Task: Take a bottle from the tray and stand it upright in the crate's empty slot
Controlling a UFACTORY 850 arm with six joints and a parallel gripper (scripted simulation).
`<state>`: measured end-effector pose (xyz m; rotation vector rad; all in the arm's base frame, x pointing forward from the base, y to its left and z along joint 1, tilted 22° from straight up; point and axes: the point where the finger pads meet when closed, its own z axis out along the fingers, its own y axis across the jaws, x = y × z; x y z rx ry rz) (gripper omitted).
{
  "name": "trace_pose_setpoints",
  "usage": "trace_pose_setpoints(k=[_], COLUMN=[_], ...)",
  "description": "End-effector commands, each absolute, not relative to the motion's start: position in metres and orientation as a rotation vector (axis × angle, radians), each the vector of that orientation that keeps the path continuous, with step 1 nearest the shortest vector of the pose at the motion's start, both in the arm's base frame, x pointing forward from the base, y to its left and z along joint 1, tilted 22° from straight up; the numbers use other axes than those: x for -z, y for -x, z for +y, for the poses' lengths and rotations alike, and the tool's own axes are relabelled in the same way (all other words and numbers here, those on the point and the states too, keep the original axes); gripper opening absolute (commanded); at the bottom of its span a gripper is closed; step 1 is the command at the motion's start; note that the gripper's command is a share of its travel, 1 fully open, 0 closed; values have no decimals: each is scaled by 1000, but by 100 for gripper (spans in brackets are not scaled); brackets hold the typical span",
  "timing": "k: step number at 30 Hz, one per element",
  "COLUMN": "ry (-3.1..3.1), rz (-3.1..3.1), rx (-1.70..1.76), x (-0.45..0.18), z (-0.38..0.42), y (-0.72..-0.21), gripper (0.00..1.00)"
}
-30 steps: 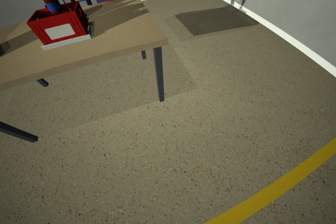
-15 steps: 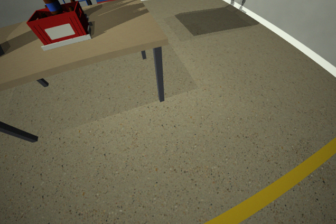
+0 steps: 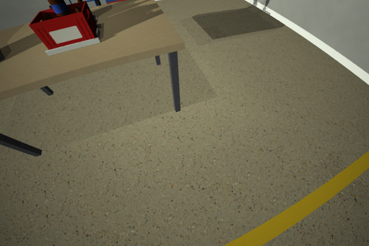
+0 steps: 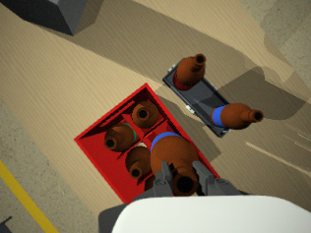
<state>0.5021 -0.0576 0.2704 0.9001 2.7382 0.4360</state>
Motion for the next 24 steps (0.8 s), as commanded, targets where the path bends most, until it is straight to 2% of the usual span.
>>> trace_pose_setpoints(k=[1, 24], ry=[-900, -900], rz=[2737, 2737], rx=[-436, -436], x=[-269, -246], z=[-57, -52], y=[-504, -511], gripper=[0, 0])
